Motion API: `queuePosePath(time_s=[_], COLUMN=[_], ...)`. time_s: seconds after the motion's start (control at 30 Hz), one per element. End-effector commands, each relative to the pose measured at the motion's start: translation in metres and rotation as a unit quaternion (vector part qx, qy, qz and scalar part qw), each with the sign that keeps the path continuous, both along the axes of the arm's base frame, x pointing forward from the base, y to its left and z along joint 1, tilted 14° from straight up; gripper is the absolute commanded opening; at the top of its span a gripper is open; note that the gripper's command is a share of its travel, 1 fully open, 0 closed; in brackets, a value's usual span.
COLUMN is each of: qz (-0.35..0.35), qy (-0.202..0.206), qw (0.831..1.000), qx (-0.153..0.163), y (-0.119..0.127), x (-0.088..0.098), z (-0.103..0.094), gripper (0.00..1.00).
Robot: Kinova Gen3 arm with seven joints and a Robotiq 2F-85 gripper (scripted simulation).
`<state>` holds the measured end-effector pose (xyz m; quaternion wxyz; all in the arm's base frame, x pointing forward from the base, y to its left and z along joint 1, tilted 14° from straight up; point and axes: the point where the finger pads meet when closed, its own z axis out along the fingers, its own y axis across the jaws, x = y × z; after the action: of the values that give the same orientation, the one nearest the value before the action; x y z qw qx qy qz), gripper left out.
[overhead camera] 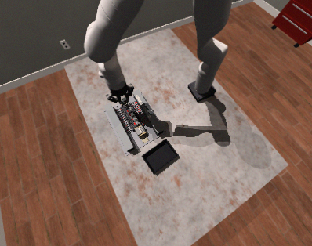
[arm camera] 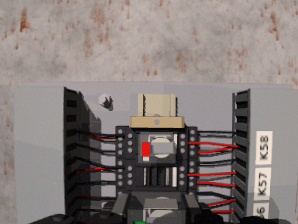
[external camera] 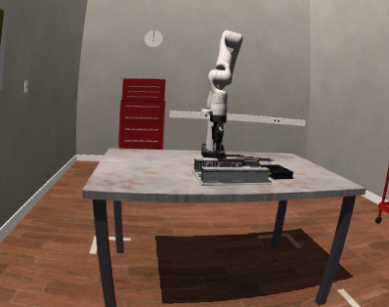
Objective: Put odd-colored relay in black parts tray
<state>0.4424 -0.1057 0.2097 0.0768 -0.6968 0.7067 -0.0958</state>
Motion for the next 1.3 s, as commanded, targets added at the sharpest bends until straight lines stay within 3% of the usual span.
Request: queuePosePath(time_s=[0.0, 0.8, 1.27], qz=[0.0, 0.0, 0.0], qy=[-0.001, -0.001, -0.001], qw=[1.0, 1.0, 1.0], qx=[0.0, 0.0, 0.0], y=[0.0, 0.004, 0.031], x=[0.0, 0.0, -0.002], z=[0.001, 0.001, -0.001], gripper=[0.0, 0.0, 0.0])
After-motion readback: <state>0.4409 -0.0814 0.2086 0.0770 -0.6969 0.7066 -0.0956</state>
